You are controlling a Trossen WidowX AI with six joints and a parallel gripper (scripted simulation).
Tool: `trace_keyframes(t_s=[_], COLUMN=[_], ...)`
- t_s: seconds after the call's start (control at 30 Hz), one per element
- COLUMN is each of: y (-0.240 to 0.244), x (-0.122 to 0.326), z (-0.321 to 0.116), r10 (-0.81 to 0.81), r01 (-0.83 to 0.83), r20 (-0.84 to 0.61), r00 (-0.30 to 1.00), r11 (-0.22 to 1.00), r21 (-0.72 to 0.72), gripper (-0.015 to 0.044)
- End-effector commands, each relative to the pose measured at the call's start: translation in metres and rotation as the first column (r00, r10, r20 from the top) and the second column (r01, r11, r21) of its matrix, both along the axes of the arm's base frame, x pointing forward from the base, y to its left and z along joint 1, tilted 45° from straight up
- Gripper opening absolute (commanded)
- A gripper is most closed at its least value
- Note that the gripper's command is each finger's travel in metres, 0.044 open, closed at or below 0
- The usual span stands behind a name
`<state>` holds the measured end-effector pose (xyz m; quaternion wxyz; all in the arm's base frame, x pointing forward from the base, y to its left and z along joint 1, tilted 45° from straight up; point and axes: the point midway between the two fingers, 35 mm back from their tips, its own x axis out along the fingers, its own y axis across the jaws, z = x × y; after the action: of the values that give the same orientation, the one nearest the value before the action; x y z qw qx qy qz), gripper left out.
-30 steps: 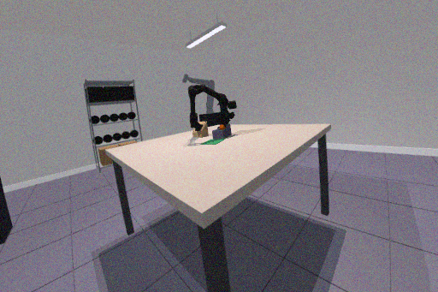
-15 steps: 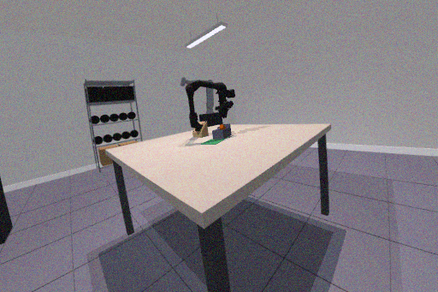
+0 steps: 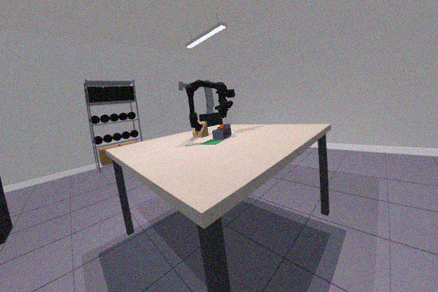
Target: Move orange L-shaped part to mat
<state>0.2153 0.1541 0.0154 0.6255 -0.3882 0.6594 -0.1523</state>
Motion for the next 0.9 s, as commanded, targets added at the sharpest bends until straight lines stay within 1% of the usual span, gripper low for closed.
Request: trace_keyframes(t_s=[0.0,0.43,0.5,0.57,0.6,0.67,0.73,0.8,0.87], y=[0.000,0.000,-0.001,-0.004,-0.006,-0.011,-0.017,-0.024,-0.030], x=[0.000,0.000,0.001,0.004,0.006,0.011,0.016,0.021,0.026], z=[0.000,0.000,0.001,0.005,0.008,0.015,0.022,0.029,0.037], r10=[0.001,0.001,-0.035,-0.118,-0.173,-0.309,-0.446,-0.565,-0.661], r01=[-0.001,-0.001,0.035,0.116,0.170,0.297,0.420,0.522,0.596], r20=[0.000,0.000,0.035,0.115,0.168,0.293,0.415,0.515,0.588], r00=[1.000,1.000,0.999,0.986,0.970,0.905,0.793,0.644,0.465], r11=[1.000,1.000,0.999,0.993,0.985,0.951,0.894,0.817,0.726], r21=[0.000,0.000,0.005,0.022,0.037,0.086,0.158,0.245,0.344], gripper=[0.0180,0.0180,0.0233,0.0280,0.0280,0.0280,0.0280,0.0280,0.0280])
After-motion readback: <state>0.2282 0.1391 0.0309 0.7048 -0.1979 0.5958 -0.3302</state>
